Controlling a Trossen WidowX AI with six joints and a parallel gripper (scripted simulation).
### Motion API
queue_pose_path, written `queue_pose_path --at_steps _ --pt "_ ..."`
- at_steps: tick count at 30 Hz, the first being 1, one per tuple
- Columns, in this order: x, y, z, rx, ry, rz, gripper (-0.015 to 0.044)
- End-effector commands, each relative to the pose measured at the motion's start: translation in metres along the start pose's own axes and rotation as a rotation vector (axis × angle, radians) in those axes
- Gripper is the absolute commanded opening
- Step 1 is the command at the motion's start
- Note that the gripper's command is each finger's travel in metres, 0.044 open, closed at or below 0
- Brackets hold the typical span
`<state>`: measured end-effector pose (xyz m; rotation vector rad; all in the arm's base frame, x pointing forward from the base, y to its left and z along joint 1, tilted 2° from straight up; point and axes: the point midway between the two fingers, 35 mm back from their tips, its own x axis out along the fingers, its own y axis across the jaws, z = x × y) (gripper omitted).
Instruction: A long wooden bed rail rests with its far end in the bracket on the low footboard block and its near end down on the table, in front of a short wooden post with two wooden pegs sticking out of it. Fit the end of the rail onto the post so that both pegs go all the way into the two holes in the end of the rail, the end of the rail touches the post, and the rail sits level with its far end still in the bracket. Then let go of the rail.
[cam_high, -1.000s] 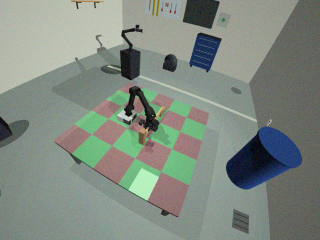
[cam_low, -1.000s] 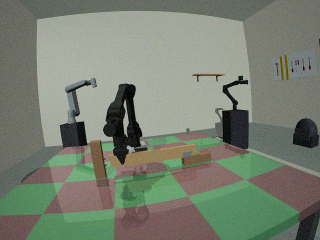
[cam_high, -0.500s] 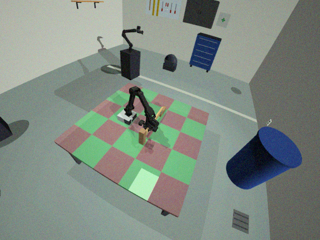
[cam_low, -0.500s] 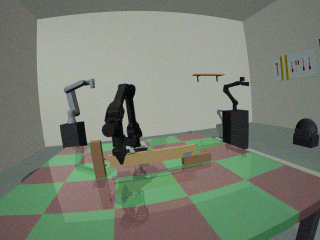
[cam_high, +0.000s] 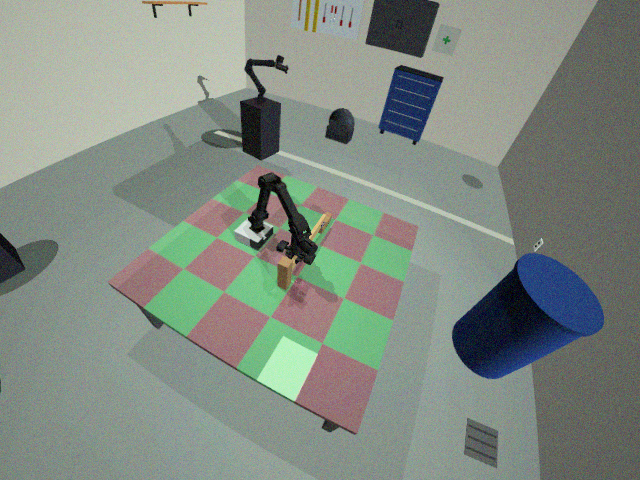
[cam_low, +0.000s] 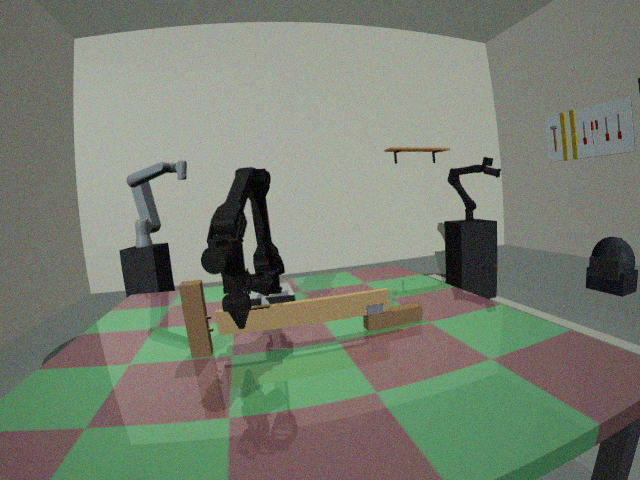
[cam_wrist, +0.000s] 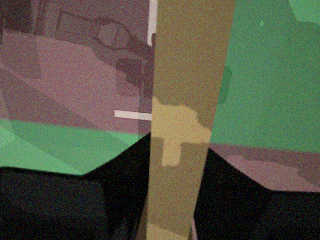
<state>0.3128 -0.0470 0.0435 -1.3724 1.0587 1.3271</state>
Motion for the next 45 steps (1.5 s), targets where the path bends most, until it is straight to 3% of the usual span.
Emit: queue_pose_path --at_steps 1,45 --pt "-0.003 -0.002 -0.004 0.001 0.004 -0.009 0.0000" --pt "-0.003 -0.002 -0.017 0.001 0.005 -0.009 0.0000"
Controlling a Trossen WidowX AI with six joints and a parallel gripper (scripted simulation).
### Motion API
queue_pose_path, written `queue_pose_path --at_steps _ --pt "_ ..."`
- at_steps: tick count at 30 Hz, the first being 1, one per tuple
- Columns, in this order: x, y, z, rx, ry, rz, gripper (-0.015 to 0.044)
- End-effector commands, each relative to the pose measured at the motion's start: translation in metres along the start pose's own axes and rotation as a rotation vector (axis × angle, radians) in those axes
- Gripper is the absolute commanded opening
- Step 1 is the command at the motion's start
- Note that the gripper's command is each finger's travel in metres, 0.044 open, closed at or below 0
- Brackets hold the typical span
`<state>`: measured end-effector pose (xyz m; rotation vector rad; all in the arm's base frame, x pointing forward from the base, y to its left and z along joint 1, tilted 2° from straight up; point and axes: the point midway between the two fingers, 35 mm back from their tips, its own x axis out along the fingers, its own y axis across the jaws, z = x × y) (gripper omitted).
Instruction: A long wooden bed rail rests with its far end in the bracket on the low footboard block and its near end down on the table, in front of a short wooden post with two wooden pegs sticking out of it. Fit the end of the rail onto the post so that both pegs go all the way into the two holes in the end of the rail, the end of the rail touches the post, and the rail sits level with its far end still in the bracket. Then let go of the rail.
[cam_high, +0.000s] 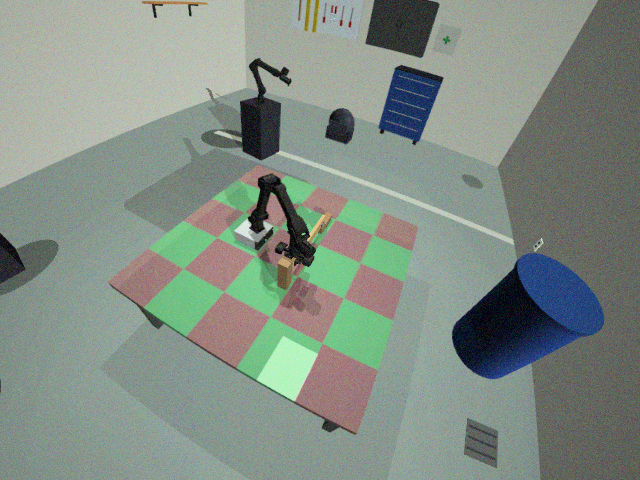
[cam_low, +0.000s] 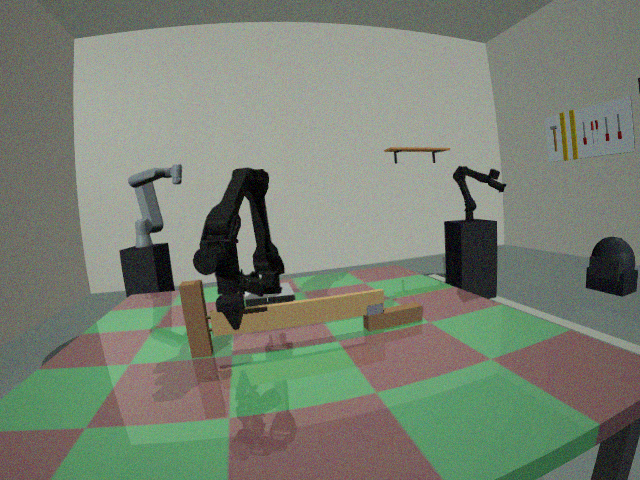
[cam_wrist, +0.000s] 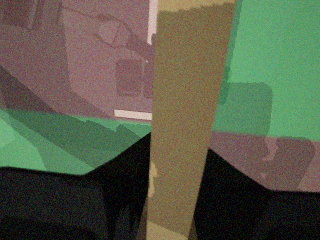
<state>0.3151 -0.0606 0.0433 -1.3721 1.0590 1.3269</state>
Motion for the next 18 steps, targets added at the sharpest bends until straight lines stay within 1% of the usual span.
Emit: queue_pose_path --at_steps 1,18 --pt "-0.0026 -0.0025 -0.0037 0.001 0.005 -0.009 0.0000" --pt "-0.0025 -0.0026 -0.0091 0.001 0.005 -0.009 0.0000"
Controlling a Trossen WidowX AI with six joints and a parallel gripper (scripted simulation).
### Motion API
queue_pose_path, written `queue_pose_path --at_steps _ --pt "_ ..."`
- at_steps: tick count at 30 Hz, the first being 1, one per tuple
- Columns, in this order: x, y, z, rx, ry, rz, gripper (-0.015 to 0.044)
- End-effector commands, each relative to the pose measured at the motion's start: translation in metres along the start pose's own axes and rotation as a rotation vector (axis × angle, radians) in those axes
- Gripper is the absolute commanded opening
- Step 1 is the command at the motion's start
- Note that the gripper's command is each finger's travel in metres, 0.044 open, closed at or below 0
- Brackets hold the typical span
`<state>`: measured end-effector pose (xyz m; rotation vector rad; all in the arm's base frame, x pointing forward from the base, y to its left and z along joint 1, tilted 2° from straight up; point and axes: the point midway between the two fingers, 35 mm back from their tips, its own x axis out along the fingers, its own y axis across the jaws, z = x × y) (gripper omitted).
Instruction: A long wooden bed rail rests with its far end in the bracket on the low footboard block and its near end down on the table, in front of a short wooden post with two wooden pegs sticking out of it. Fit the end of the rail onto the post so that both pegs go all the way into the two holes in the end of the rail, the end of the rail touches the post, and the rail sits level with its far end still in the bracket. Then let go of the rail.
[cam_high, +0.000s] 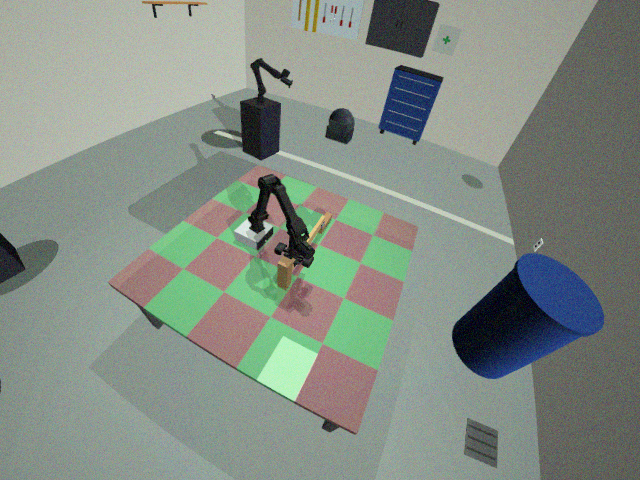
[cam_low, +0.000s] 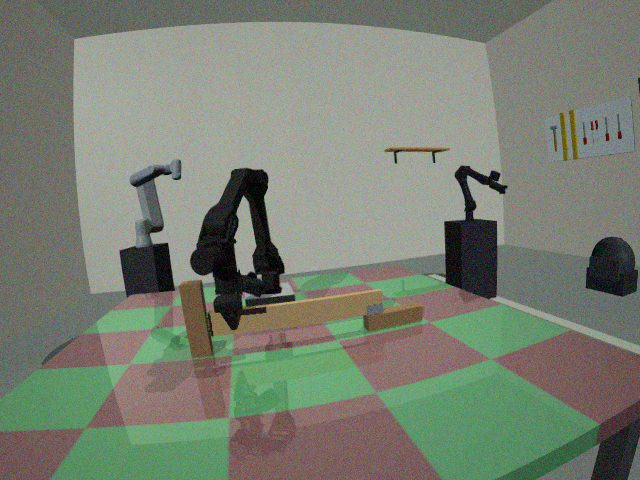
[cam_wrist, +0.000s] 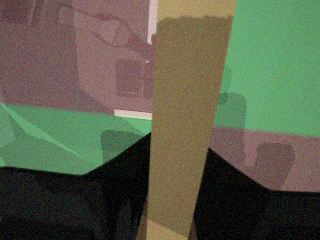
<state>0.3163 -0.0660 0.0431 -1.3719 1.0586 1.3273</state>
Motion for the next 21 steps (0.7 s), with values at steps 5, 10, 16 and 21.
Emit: queue_pose_path --at_steps 5,10,16,21 --pt "-0.0029 -0.0025 -0.0052 0.001 0.006 -0.009 0.0000" --pt "-0.0031 -0.0025 -0.0068 0.001 0.006 -0.009 0.0000" --pt "-0.0032 -0.0025 -0.0088 0.001 0.006 -0.009 0.0000" --pt "-0.0003 0.0000 -0.0051 0.000 0.001 0.001 0.0131"
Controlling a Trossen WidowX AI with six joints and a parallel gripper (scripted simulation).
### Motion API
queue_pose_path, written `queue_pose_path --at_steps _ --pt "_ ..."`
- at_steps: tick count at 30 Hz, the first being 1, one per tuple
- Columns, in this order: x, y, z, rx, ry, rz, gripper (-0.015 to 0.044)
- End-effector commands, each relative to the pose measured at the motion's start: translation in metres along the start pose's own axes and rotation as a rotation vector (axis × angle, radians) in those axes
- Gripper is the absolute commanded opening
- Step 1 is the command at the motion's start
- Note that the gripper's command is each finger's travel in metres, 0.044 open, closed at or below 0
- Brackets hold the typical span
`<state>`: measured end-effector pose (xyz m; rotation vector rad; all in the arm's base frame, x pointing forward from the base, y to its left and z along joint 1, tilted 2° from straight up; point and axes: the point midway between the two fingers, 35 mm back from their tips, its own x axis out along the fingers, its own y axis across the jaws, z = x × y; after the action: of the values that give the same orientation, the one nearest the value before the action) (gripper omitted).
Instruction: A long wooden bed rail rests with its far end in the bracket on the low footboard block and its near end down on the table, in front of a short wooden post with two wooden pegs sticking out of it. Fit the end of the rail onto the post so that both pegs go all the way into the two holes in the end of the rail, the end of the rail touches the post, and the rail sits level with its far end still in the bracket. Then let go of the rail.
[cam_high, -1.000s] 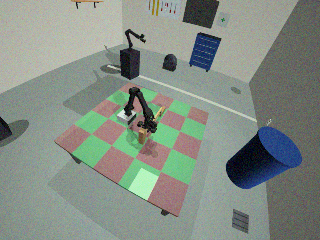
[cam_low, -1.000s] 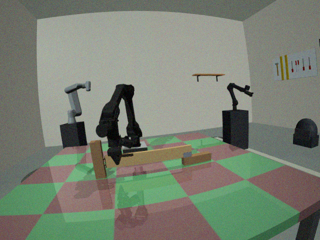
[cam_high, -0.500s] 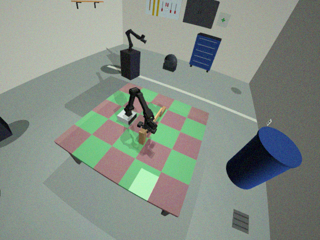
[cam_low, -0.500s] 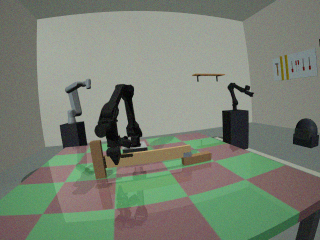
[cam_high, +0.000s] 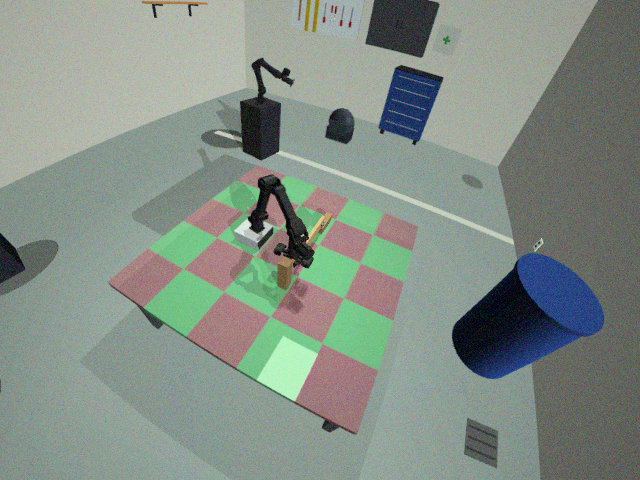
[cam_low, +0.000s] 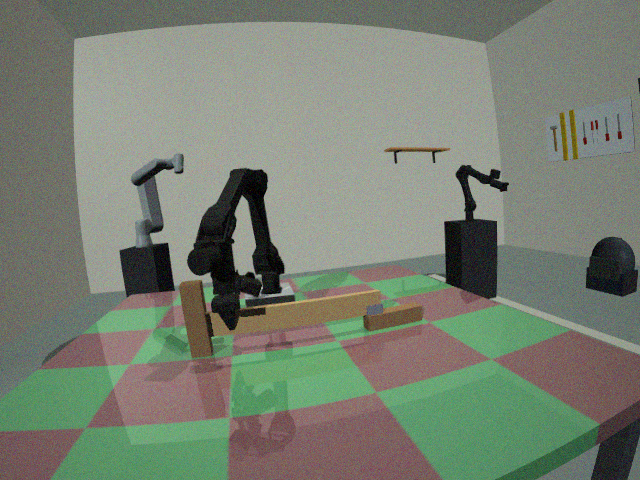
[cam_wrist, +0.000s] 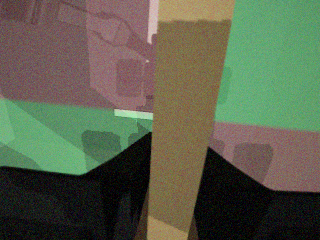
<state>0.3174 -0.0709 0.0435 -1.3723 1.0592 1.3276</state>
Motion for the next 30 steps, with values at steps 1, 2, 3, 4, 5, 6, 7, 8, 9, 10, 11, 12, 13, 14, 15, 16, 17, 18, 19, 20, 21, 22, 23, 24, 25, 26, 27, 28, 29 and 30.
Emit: queue_pose_path --at_steps 1,2,3,4,5,6,7,8,9,10,11,12,13,14,15,16,17,18,19,20,21,22,23,24,25,26,27,28,29,30 --pt "0.000 0.000 0.000 0.000 0.000 0.000 0.0157" --pt "0.000 0.000 0.000 0.000 0.000 0.000 0.0184" --pt "0.000 0.000 0.000 0.000 0.000 0.000 0.0210" --pt "0.000 0.000 0.000 0.000 0.000 0.000 0.0236" --pt "0.000 0.000 0.000 0.000 0.000 0.000 0.0263" --pt "0.000 0.000 0.000 0.000 0.000 0.000 0.0289" --pt "0.000 0.000 0.000 0.000 0.000 0.000 0.0315" --pt "0.000 0.000 0.000 0.000 0.000 0.000 0.0341" --pt "0.000 0.000 0.000 0.000 0.000 0.000 0.0368" --pt "0.000 0.000 0.000 0.000 0.000 0.000 0.0394" --pt "0.000 0.000 0.000 0.000 0.000 0.000 0.0420" --pt "0.000 0.000 0.000 0.000 0.000 0.000 0.0440" --pt "0.000 0.000 0.000 0.000 0.000 0.000 0.0440" --pt "0.000 0.000 0.000 0.000 0.000 0.000 0.0440" --pt "0.000 0.000 0.000 0.000 0.000 0.000 0.0440" --pt "-0.002 0.000 0.002 0.000 0.000 -0.001 0.0440" --pt "-0.007 0.000 0.007 0.000 0.001 -0.002 0.0440" --pt "-0.015 0.000 0.015 0.001 0.002 -0.005 0.0440" --pt "-0.023 0.000 0.024 0.001 0.002 -0.008 0.0440" --pt "-0.028 0.000 0.029 0.001 0.003 -0.009 0.0440" --pt "-0.030 0.001 0.031 0.001 0.003 -0.010 0.0440" --pt "-0.030 0.001 0.031 0.001 0.003 -0.010 0.0440" --pt "-0.030 0.001 0.031 0.001 0.003 -0.010 0.0440" --pt "-0.030 0.001 0.031 0.001 0.003 -0.010 0.0440" --pt "-0.030 0.001 0.031 0.001 0.003 -0.010 0.0440" --pt "-0.030 0.001 0.031 0.001 0.003 -0.010 0.0440" --pt "-0.030 0.001 0.031 0.001 0.003 -0.010 0.0440" --pt "-0.030 0.001 0.031 0.001 0.003 -0.010 0.0440" --pt "-0.030 0.001 0.031 0.001 0.003 -0.010 0.0440" --pt "-0.030 0.001 0.031 0.001 0.003 -0.010 0.0440"
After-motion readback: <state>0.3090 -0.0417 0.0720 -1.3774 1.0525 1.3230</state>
